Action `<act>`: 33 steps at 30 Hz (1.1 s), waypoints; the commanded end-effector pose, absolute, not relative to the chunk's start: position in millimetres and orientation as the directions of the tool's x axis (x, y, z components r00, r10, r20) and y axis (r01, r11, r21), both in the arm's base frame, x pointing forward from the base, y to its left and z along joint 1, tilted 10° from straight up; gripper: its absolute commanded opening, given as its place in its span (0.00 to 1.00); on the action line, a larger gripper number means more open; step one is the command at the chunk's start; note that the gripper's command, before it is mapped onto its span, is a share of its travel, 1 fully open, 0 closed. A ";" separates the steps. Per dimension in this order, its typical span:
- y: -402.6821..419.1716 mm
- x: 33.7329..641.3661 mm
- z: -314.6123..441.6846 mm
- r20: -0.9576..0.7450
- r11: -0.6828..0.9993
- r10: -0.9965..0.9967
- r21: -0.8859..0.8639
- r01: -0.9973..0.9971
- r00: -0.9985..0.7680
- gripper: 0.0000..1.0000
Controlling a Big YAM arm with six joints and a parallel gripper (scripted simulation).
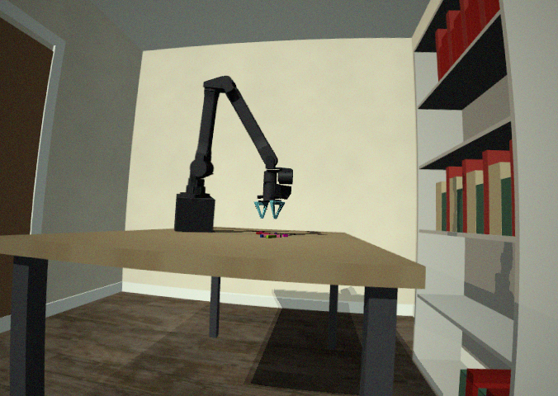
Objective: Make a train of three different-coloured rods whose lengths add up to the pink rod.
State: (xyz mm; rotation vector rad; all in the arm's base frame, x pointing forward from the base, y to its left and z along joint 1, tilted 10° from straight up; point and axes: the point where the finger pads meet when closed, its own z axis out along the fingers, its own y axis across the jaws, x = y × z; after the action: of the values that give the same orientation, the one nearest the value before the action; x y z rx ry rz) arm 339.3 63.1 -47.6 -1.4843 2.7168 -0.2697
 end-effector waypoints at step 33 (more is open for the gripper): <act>112.4 342.5 -44.0 0.015 0.542 -0.833 -0.184 -0.820 -0.554 1.00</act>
State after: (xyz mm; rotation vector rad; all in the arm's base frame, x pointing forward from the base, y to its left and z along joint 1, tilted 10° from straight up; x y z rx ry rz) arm 330.9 104.0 -53.6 -1.4673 2.7213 -0.2599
